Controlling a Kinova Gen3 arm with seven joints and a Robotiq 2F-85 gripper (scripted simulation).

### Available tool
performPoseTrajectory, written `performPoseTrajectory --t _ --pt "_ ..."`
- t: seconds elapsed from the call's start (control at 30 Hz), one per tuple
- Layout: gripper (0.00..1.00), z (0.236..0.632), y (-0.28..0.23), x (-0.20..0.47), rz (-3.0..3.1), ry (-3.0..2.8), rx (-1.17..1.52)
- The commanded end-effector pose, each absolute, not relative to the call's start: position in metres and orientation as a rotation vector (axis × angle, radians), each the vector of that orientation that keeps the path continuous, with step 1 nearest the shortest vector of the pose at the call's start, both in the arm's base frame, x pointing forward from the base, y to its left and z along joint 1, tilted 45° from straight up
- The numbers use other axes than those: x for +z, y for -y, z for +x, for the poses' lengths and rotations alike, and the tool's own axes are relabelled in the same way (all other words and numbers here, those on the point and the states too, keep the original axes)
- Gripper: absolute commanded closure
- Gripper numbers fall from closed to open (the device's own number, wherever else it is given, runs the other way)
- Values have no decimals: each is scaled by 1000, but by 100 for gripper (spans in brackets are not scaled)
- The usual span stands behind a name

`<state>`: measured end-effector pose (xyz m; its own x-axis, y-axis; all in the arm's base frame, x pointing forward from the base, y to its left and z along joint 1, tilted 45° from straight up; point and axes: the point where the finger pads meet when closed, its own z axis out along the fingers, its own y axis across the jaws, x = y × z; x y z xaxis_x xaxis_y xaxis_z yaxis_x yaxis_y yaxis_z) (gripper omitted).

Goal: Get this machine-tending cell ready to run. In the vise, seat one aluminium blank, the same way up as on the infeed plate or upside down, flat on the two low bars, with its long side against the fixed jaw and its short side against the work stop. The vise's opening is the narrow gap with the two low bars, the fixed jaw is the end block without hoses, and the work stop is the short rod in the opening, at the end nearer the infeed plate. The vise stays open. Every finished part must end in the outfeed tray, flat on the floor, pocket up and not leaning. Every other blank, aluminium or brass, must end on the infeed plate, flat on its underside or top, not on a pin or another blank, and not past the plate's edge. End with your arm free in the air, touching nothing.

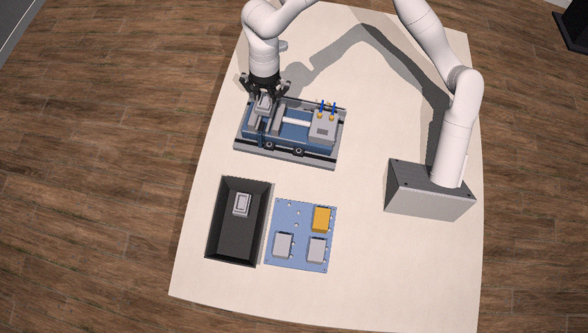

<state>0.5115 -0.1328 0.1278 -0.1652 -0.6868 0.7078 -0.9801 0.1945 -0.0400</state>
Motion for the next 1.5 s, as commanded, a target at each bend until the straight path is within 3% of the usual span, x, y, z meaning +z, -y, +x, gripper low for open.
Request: performPoseTrajectory --t 0.0,0.53,1.47 --pt "100 511 126 126 1563 1911 675" --pt "100 535 95 99 1572 1901 670" --pt "100 580 -39 -31 1604 1870 652"
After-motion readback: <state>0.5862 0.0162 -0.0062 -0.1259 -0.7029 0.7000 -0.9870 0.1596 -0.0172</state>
